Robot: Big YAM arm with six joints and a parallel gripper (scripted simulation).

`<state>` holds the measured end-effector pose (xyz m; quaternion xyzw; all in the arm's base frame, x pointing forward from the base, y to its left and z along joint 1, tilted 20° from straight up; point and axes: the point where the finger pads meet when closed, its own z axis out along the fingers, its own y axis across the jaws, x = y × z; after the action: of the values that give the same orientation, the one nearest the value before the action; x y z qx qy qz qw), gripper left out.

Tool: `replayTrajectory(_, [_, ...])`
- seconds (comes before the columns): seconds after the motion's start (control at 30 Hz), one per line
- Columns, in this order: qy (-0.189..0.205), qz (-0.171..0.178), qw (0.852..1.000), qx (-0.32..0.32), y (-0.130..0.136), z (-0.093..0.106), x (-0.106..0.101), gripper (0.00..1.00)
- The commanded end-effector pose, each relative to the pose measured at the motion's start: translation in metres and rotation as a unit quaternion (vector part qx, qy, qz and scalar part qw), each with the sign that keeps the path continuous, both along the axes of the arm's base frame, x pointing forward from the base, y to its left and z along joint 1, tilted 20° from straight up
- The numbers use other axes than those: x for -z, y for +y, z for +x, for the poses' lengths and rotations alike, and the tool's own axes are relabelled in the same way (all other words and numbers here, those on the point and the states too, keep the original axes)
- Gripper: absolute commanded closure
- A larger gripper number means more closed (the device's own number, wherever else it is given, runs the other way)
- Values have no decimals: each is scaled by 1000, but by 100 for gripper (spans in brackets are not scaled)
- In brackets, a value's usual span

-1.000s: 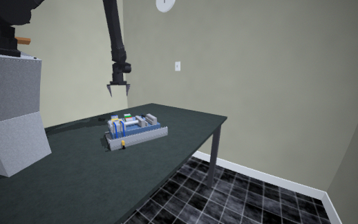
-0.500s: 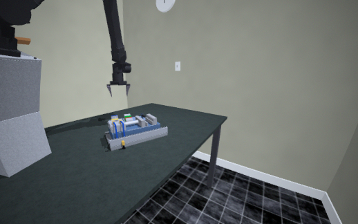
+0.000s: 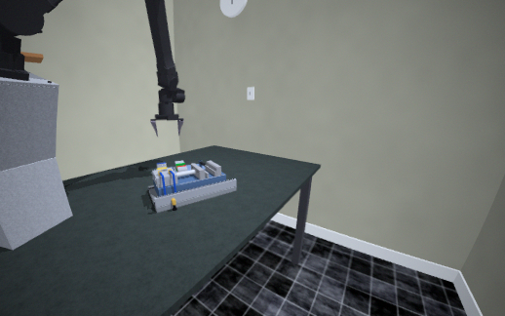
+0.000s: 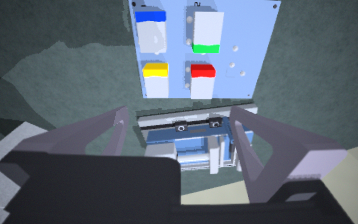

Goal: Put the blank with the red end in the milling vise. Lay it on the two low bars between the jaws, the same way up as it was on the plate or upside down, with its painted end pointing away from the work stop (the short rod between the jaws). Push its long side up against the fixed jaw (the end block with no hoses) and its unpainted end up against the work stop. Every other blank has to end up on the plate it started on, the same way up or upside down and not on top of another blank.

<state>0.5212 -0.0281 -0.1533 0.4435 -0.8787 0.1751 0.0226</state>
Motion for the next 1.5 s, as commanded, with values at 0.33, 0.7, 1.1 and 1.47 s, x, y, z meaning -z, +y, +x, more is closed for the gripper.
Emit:
replayTrajectory(0.33, [-10, 1, 1000, -6, 4, 10, -8, 0])
replayTrajectory(0.7, [-10, 1, 1000, -6, 4, 10, -8, 0])
replayTrajectory(1.1, [-9, 0, 1000, 0, -75, 24, 3, 100])
replayTrajectory(1.47, [-7, -1, 1000, 2, -75, 17, -2, 100])
